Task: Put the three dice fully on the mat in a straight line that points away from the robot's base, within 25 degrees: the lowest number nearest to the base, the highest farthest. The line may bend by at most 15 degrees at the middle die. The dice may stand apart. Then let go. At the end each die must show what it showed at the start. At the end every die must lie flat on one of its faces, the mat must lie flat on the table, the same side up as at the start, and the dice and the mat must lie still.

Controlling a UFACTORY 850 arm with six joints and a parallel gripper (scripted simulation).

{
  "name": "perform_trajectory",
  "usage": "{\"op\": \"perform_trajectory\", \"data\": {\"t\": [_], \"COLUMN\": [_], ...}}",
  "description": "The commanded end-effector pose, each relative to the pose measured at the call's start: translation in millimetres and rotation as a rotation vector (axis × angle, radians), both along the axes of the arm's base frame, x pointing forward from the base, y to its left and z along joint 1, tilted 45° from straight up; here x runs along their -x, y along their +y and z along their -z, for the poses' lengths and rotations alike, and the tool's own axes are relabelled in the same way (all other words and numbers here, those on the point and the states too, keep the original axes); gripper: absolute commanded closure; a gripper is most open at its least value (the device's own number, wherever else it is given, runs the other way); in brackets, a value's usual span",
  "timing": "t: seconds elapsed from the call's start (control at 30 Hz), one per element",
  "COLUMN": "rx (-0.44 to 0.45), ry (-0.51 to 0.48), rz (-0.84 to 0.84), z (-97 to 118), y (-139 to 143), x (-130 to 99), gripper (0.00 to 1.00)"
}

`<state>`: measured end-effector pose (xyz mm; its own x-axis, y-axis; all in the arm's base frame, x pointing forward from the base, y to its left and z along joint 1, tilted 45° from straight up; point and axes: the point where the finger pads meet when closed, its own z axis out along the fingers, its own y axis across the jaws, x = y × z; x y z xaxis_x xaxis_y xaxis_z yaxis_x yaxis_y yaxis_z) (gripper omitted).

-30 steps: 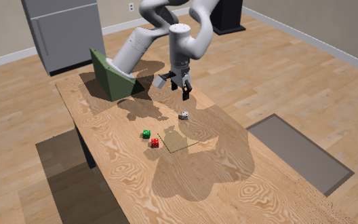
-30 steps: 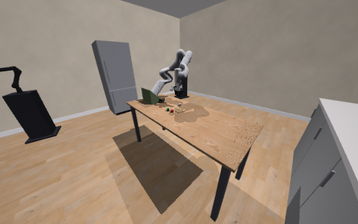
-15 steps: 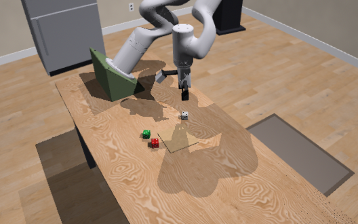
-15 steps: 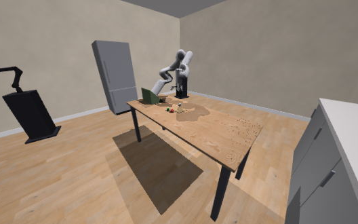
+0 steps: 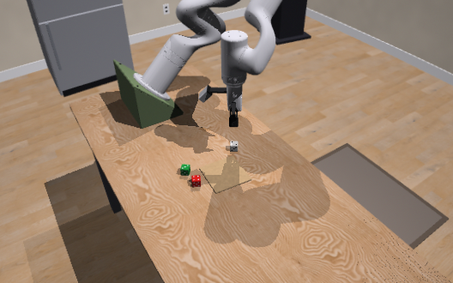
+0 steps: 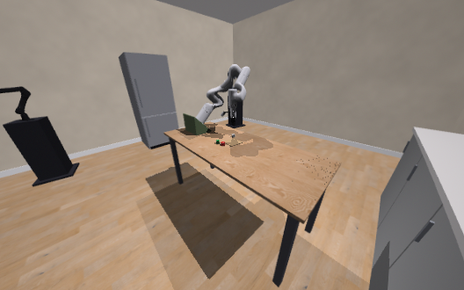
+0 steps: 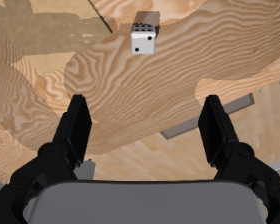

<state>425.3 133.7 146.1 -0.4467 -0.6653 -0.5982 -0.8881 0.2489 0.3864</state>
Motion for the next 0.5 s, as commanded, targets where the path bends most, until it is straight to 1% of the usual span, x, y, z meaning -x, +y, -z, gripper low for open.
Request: {"op": "perform_trajectory", "data": {"t": [0.0, 0.2, 0.3, 0.37, 0.43, 0.47], "rx": [0.0, -0.002, -0.009, -0.017, -0.017, -0.022], "ry": [-0.001, -0.013, -0.057, -0.108, -0.108, -0.141], "rz": [0.001, -0.011, -0.054, -0.106, -0.106, -0.138], "z": [-0.4, -0.1, 1.1, 2.5, 2.5, 3.4], "y": [-0.3, 0.1, 1.4, 3.0, 3.0, 4.1], "x": [-0.7, -0.7, -0.6, -0.5, -0.5, -0.5], "gripper": [0.0, 0.0, 0.0, 0.0, 0.0, 0.0]}}
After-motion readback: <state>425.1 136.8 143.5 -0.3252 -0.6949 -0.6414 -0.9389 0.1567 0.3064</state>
